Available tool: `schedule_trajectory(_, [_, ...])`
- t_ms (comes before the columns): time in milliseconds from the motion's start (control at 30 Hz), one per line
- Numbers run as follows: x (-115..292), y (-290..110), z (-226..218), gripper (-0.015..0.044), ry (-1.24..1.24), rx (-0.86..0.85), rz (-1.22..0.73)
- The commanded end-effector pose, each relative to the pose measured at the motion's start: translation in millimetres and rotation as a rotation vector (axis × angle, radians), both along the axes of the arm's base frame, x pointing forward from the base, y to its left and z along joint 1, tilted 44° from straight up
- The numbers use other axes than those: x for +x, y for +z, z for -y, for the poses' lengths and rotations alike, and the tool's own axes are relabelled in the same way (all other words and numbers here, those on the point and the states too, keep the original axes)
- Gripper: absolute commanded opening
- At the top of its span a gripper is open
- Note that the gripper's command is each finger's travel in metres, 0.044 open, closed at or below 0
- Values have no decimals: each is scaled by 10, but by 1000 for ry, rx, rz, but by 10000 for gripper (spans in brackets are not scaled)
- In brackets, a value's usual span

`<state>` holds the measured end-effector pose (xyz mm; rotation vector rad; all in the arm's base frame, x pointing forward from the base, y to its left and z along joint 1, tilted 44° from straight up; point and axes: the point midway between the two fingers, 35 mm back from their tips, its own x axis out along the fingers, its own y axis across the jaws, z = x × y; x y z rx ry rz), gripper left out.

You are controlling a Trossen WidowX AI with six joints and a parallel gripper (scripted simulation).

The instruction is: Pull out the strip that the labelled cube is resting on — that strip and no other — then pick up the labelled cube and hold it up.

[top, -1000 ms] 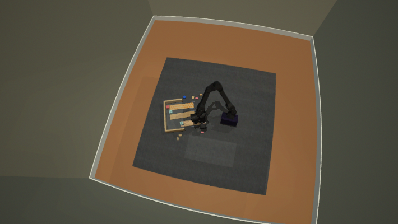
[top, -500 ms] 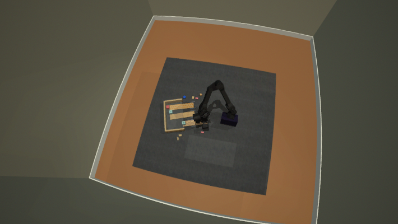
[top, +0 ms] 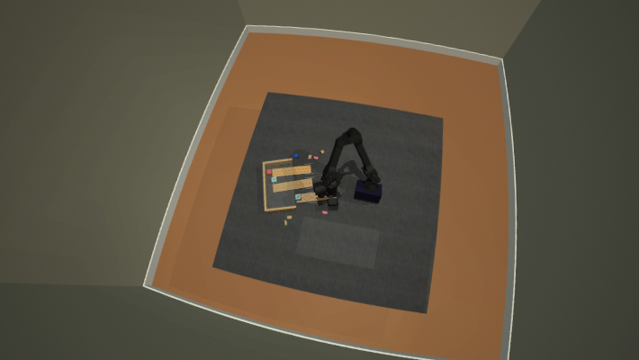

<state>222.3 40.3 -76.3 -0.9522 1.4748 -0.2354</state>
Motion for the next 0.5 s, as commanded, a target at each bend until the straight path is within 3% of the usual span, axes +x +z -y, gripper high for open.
schedule_trajectory(0, [-142, -16, 95, 0, -13, -14, -29])
schedule_trajectory(467, [-304, 22, 164, 0, -13, -14, -30])
